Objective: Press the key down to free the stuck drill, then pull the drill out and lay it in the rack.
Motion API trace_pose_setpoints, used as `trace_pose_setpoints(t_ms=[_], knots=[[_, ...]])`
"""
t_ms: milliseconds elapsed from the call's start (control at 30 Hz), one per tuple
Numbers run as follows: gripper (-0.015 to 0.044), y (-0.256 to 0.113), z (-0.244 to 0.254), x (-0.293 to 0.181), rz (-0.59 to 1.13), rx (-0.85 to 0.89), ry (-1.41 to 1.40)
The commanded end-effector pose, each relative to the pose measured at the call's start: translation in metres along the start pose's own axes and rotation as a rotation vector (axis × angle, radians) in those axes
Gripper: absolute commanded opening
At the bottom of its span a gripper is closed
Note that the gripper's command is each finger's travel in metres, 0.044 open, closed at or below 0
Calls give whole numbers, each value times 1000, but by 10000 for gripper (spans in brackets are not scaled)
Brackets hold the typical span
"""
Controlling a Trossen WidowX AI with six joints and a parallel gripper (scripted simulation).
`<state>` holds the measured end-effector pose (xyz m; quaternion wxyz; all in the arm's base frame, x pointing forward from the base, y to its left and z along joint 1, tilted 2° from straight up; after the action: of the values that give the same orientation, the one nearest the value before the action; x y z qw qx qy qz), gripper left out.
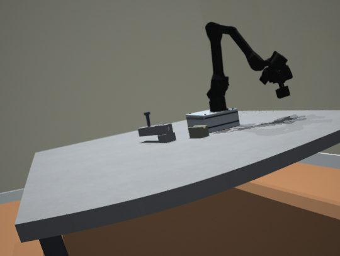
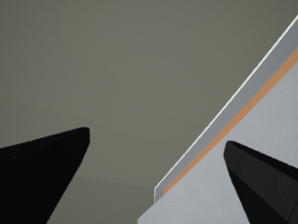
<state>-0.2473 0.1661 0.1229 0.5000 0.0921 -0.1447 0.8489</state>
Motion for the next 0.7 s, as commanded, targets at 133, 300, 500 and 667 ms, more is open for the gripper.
trace_pose_setpoints(t_ms=[133, 300, 500, 667], knots=[[269, 0, 0, 0, 0, 0, 0], [137, -7, -4, 5, -32, -25, 3], [0, -80, -35, 34, -293, -259, 45], [0, -154, -54, 42, -490, -461, 93]])
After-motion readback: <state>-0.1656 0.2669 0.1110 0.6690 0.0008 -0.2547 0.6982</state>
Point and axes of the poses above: the point midway between the two fingers, 35 mm back from their tips, its own y axis out along the fingers, its own z axis across the jaws, x = y × z, the point moved 5 cm from there along -y, back along the fingers, and after that the axes turned 4 degrees about -y, right-handed, at the moved point
